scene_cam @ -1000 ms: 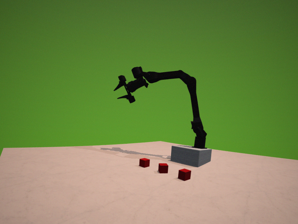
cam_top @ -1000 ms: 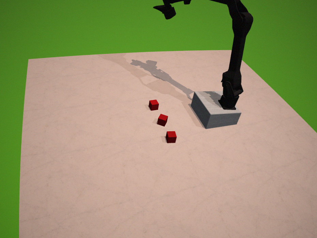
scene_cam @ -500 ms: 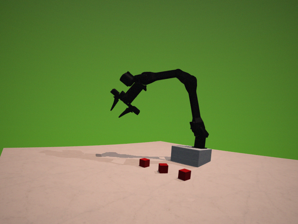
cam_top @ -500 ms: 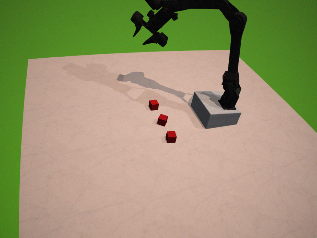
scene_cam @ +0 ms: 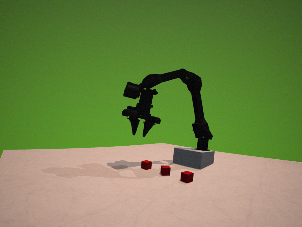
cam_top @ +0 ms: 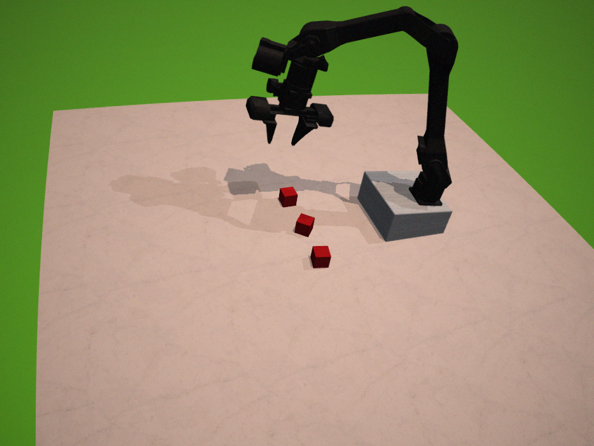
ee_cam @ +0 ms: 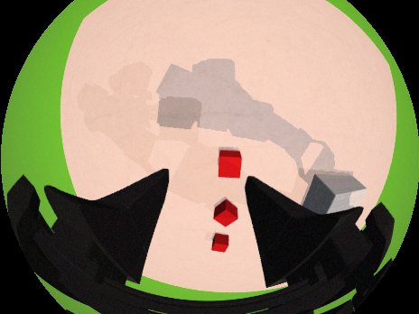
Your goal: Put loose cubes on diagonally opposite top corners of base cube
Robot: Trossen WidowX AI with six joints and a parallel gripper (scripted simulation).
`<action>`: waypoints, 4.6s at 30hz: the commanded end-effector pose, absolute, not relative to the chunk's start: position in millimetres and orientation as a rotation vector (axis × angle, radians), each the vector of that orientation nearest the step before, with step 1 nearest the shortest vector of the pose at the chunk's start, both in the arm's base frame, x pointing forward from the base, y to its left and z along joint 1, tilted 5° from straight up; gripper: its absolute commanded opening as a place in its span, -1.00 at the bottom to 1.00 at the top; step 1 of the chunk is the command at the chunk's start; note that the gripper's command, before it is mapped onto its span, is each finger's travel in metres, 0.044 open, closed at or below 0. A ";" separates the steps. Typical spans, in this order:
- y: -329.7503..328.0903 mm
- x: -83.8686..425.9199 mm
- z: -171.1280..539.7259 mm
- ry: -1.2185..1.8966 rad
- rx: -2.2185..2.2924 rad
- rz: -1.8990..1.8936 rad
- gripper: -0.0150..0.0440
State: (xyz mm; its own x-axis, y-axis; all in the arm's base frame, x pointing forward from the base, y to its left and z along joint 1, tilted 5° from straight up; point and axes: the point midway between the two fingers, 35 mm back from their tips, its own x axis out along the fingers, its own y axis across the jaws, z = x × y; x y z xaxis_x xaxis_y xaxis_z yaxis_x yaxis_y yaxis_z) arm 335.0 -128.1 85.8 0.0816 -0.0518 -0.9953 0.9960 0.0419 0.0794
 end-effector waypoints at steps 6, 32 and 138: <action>-92.7 314.3 69.6 1.304 1.073 -1.153 0.41; -93.9 309.5 -16.6 1.305 1.073 -1.153 0.41; -92.5 315.8 69.5 1.304 1.073 -1.153 -0.14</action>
State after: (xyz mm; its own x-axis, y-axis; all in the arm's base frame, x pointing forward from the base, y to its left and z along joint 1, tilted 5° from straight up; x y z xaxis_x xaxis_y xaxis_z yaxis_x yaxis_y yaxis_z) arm 313.3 -91.6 62.7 -0.0719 -0.0070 -0.9974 0.9875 0.1401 -0.0721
